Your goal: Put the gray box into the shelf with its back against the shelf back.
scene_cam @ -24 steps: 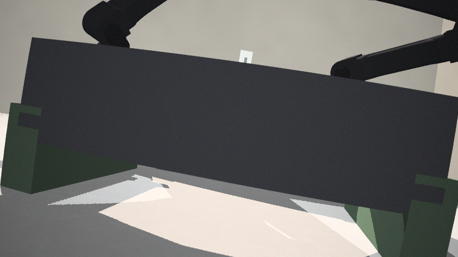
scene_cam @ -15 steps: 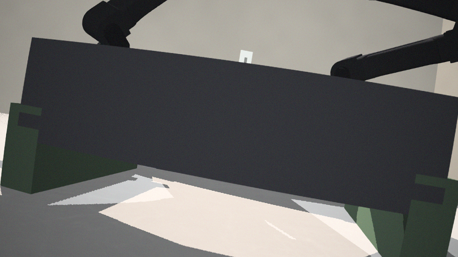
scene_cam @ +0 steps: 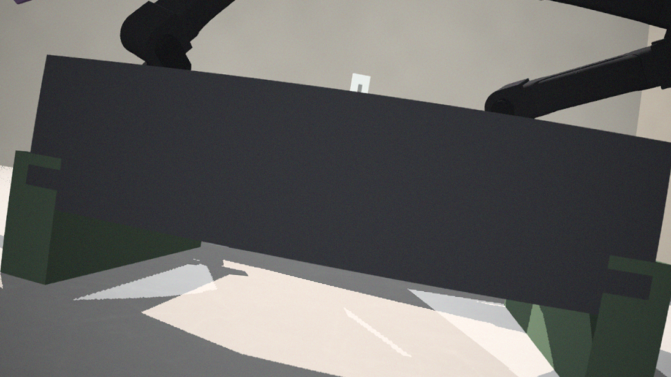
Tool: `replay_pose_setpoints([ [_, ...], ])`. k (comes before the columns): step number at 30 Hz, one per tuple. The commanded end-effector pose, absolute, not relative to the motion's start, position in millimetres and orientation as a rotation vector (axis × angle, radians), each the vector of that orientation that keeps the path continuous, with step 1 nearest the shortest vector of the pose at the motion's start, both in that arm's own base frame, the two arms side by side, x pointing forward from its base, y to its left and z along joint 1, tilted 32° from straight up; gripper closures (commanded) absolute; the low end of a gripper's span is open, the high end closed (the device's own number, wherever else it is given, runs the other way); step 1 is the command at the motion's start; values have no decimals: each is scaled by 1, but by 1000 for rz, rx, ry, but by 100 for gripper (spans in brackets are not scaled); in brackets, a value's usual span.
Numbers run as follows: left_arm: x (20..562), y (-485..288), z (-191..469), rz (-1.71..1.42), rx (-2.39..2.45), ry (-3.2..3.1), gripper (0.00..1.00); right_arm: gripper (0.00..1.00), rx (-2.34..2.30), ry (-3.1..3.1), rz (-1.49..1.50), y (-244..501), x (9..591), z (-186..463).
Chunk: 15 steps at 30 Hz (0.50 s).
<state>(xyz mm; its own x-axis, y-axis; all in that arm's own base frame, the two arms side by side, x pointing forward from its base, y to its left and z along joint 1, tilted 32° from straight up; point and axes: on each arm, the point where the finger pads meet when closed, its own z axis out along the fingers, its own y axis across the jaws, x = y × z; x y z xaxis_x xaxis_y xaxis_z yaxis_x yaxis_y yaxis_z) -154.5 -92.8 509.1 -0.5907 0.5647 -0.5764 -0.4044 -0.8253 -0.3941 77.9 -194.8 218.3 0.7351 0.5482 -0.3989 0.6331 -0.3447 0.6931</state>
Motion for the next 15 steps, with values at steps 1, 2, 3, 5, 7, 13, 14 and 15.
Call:
replay_pose_setpoints([
  [1,-149,-142,520,2474,-879,-506,0,0,2032,946,-128,-192,85,221],
  [2,-146,-156,517,2500,-859,-570,0,0,2029,975,-123,-191,89,220],
  [3,-142,-165,520,2531,-843,-609,0,0,2027,997,-124,-189,93,219],
  [5,-134,-187,516,2574,-811,-716,0,0,2016,1053,-111,-186,102,217],
  [7,-125,-207,514,2619,-779,-817,0,0,2007,1105,-103,-183,110,215],
  [13,-102,-247,502,2693,-711,-1045,0,0,1977,1213,-80,-174,128,211],
  [14,-95,-254,501,2714,-694,-1093,0,0,1968,1244,-74,-172,133,209],
  [15,-89,-263,497,2727,-678,-1151,0,0,1959,1271,-70,-170,137,208],
])
